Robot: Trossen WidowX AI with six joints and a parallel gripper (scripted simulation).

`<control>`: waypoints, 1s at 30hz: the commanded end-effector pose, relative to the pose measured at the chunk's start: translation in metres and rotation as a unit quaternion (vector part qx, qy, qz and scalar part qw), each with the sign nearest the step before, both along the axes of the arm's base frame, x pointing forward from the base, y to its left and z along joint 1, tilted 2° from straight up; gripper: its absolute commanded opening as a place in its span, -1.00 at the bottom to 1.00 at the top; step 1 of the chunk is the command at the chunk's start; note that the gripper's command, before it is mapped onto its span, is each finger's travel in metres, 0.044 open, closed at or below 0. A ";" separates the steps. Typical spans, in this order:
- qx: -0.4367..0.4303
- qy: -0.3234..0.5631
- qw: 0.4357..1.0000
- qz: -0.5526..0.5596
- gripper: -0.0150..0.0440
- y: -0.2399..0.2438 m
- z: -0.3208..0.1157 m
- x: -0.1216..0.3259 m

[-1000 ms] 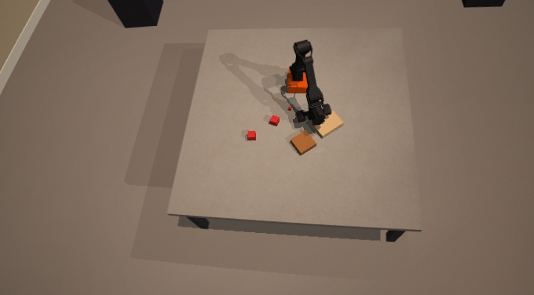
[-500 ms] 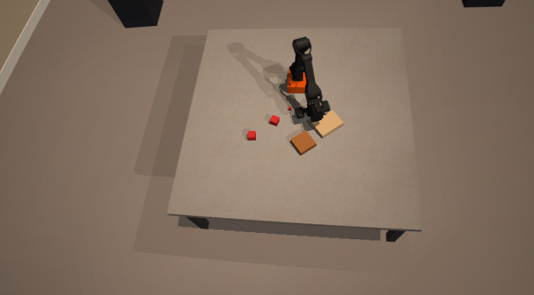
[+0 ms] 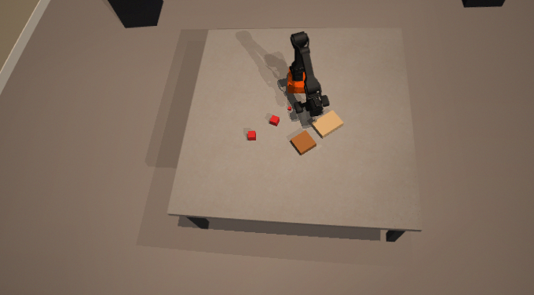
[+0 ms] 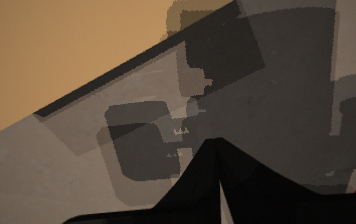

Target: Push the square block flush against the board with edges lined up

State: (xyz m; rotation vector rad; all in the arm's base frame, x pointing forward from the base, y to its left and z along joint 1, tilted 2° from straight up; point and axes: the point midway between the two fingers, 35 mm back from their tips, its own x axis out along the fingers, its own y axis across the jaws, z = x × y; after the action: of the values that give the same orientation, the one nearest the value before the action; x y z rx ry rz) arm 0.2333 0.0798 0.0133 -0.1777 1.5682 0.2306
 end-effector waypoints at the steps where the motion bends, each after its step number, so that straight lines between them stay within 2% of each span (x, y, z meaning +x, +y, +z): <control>1: 0.004 -0.010 1.000 0.000 -0.49 0.000 0.022 0.002; 5: 0.006 -0.018 1.000 0.002 -0.49 0.003 0.020 0.006; 11: 0.007 -0.017 0.996 0.085 -0.49 0.038 0.023 0.003; 16: 0.007 -0.017 0.995 0.098 -0.49 0.043 0.022 0.002; 22: 0.006 -0.017 0.986 0.167 -0.49 0.045 -0.030 0.004; 30: 0.006 -0.017 0.985 0.170 -0.49 0.046 -0.032 0.006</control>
State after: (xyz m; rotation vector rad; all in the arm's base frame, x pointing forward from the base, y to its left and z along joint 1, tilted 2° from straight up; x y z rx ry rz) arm 0.2379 0.1248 -0.0160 -0.4321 1.4956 0.4926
